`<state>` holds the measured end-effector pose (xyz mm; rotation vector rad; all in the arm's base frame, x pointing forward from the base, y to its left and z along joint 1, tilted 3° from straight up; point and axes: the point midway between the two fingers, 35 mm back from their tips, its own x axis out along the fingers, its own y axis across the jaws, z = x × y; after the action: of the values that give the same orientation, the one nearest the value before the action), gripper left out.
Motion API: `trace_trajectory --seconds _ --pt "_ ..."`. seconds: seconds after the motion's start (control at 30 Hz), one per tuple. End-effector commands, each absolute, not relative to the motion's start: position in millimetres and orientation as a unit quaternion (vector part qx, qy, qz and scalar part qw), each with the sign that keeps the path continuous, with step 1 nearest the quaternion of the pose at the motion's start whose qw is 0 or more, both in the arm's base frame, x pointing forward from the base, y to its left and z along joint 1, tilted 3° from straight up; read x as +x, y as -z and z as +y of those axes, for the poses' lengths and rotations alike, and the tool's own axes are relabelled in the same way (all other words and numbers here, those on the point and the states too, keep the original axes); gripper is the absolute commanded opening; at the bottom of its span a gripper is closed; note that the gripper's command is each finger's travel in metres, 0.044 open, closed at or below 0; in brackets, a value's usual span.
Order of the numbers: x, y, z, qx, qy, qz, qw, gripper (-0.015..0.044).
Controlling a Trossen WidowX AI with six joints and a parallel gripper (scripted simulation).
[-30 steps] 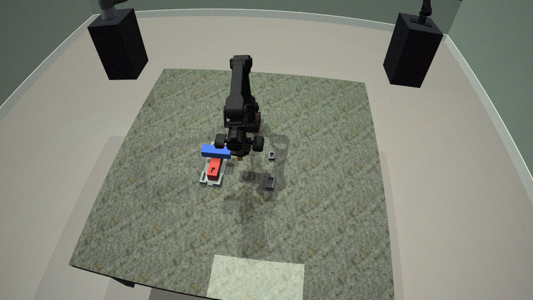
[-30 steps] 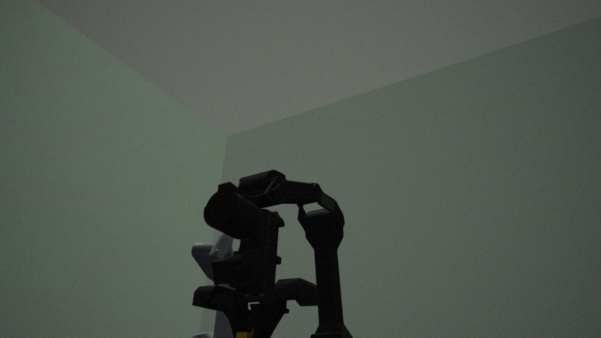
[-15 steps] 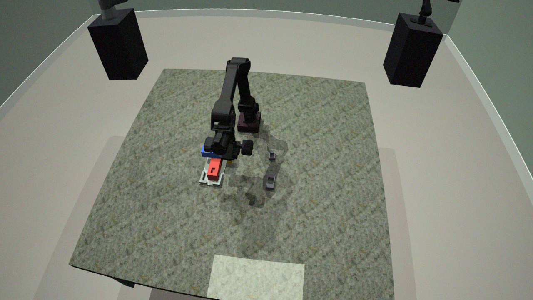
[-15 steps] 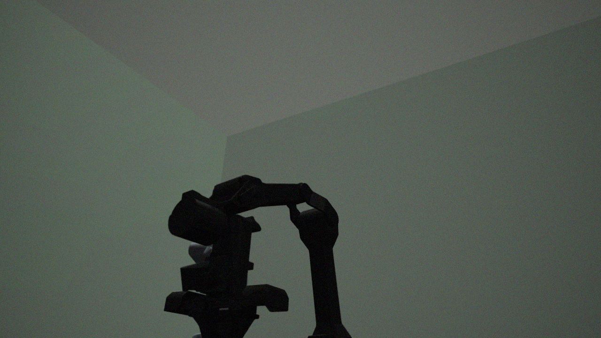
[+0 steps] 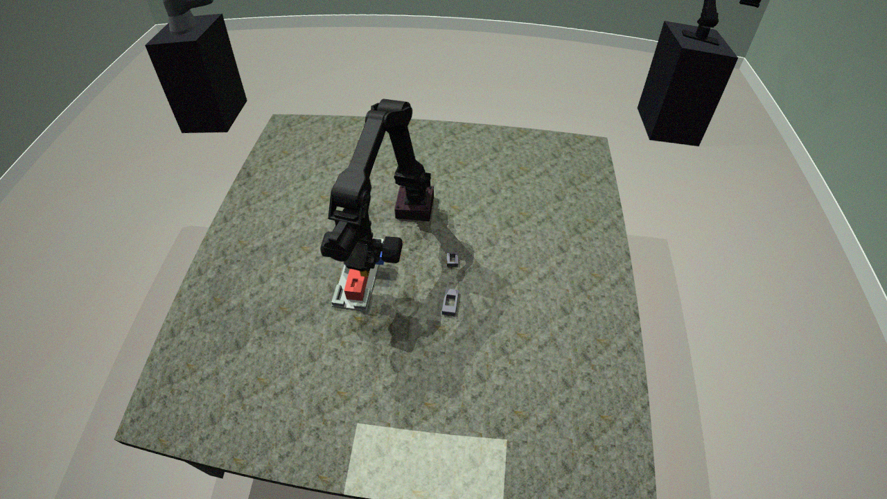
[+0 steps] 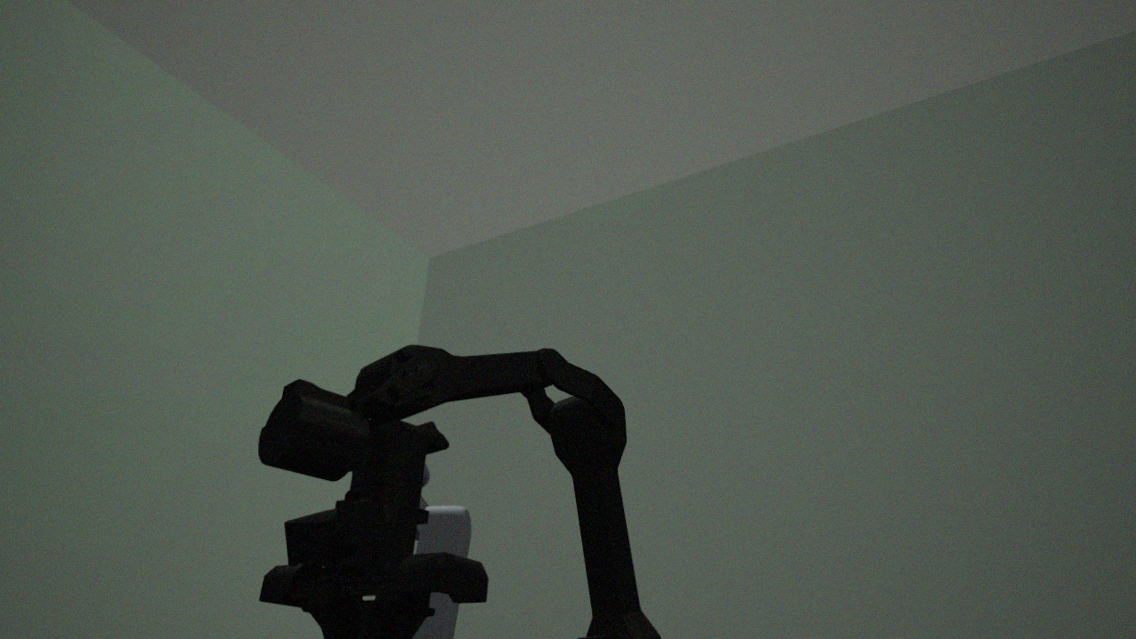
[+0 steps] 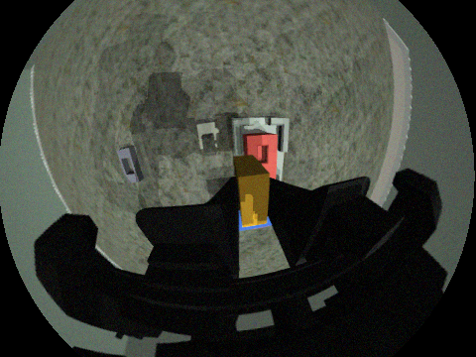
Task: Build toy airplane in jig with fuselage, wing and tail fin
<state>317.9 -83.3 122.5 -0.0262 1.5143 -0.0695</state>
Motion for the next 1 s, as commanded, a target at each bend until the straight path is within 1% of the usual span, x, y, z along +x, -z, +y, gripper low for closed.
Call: trace_trajectory --seconds 0.0,0.33,0.4,0.43,0.97 --pt "319.7 -120.0 -93.4 -0.011 0.03 0.687 0.726 0.0" --pt "320.5 -116.1 -120.7 -0.011 0.032 0.686 0.726 0.0" --pt "320.4 -116.2 -120.7 -0.011 0.032 0.686 0.726 0.0053" --pt "320.4 -116.2 -120.7 -0.011 0.032 0.686 0.726 0.0065" --pt "321.1 -116.0 -120.1 -0.011 0.032 0.686 0.726 0.0065"
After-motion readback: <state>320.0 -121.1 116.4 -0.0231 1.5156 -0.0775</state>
